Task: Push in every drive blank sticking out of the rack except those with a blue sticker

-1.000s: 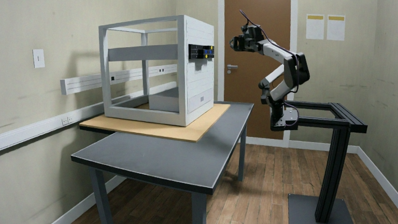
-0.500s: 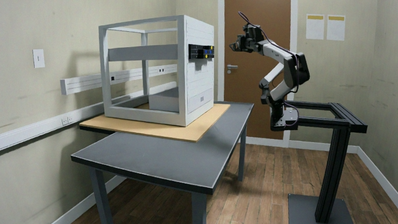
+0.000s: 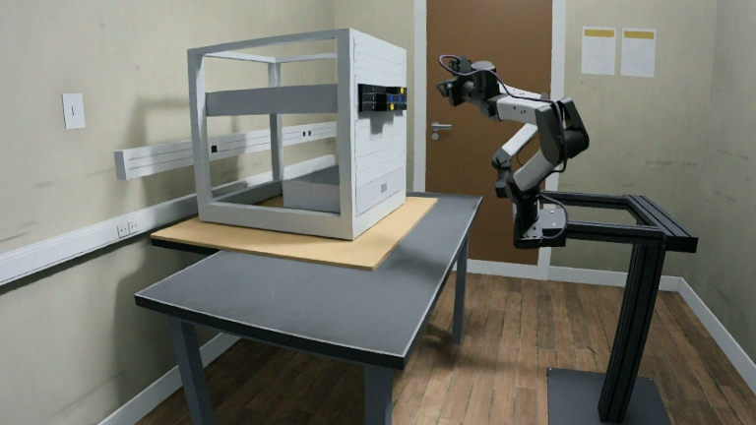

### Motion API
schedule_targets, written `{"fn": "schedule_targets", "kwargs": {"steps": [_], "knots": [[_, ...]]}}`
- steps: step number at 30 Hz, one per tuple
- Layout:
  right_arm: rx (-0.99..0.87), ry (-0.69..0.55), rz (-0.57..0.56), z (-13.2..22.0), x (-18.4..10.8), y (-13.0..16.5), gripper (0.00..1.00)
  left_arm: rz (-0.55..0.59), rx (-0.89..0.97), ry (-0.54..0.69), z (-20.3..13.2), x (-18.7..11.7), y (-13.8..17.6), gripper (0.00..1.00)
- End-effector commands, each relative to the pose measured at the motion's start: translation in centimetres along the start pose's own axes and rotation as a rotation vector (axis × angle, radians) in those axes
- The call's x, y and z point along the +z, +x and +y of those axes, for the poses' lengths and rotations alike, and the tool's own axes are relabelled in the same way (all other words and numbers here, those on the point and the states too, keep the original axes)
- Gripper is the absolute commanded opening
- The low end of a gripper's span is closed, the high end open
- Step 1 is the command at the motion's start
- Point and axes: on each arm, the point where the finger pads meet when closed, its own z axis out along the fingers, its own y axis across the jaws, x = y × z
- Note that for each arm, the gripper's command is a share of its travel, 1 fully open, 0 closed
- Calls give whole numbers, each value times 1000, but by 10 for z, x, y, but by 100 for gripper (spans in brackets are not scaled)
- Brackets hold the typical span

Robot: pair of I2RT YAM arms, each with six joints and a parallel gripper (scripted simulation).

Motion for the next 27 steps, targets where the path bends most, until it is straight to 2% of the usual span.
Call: {"fn": "schedule_targets", "kwargs": {"steps": [1,6,8,13,20,27], "knots": [[-29,-61,-19,10,1,-13,100,-167,-223,-123,17,14,-6,0],[-45,-145,-24,24,8,-20,100,-226,-387,-212,32,24,10,0],[-45,-145,-24,24,8,-20,100,-226,-387,-212,32,24,10,0],[-63,-209,-19,36,14,-25,100,-339,-609,-319,51,37,11,0],[-91,-288,-12,52,22,-33,100,-414,-862,-472,73,59,42,0],[-113,-337,-1,63,29,-38,100,-446,-976,-552,82,74,57,0]]}}
